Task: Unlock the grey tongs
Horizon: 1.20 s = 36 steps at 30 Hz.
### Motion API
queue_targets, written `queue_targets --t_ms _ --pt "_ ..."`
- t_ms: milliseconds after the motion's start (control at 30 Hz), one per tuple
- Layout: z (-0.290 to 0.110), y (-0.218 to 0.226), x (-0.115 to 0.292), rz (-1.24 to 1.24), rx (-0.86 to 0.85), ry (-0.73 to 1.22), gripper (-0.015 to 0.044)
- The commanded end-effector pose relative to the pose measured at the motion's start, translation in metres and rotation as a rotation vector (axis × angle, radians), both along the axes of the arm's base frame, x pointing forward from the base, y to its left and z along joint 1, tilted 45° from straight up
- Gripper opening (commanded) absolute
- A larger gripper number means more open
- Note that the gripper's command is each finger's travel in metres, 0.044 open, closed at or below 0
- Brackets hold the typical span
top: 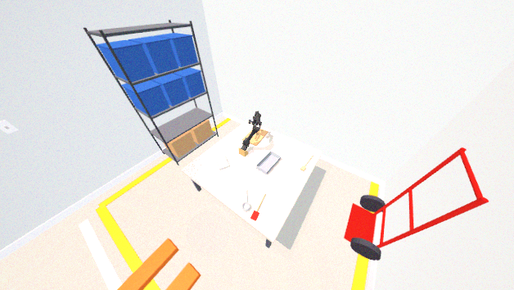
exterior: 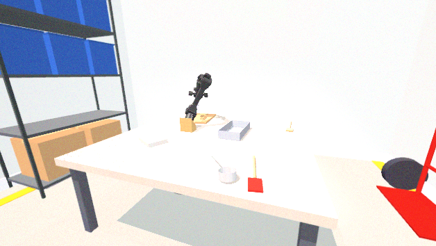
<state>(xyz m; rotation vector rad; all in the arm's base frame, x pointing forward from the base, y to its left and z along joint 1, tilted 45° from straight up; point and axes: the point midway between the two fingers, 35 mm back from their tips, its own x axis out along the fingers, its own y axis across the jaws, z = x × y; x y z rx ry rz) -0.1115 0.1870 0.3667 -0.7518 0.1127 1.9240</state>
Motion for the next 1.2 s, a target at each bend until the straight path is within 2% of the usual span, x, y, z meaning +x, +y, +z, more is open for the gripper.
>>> queue_targets --t_ms 0,600,1167 --pt "0.002 -0.003 0.002 0.031 0.051 0.050 -0.0150" --pt "0.014 -0.018 0.007 0.158 0.352 0.229 -0.0150" --pt "0.022 -0.043 0.015 0.267 0.710 0.285 -0.0150"
